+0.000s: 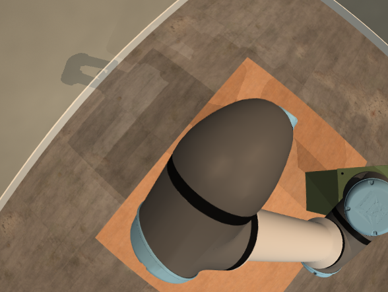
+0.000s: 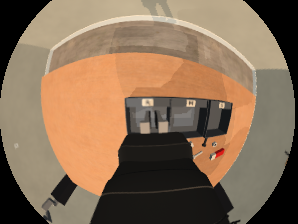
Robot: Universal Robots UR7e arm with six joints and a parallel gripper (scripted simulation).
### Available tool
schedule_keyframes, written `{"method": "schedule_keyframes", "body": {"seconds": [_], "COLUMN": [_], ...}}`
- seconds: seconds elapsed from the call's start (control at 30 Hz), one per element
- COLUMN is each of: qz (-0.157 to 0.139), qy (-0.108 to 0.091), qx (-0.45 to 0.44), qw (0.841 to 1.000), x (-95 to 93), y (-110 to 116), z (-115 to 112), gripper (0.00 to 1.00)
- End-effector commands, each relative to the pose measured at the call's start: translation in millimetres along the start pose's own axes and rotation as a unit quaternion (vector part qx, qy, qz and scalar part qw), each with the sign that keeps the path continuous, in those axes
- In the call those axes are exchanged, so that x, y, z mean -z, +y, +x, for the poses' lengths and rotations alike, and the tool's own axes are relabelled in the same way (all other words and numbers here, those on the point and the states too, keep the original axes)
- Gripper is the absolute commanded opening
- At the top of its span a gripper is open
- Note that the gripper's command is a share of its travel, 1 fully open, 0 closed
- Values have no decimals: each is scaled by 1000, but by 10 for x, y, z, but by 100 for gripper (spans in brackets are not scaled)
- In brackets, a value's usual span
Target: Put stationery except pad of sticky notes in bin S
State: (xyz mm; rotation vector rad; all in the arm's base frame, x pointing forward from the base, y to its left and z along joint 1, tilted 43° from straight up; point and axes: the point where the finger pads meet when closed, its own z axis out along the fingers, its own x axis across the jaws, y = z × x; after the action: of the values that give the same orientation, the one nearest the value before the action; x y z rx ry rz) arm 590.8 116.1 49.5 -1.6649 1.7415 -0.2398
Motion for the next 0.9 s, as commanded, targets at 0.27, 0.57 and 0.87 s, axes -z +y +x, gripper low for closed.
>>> {"method": "schedule_keyframes", "body": {"seconds": [0.27, 0.57, 0.87], "qz": [0, 0, 0], "qy": [0, 0, 0], "qx": [0, 0, 0], "qw": [1000, 1000, 1000], "x": [193, 447, 614], "y": [-4, -4, -4], "z": [-1, -1, -1], "gripper": [31, 31, 31]}}
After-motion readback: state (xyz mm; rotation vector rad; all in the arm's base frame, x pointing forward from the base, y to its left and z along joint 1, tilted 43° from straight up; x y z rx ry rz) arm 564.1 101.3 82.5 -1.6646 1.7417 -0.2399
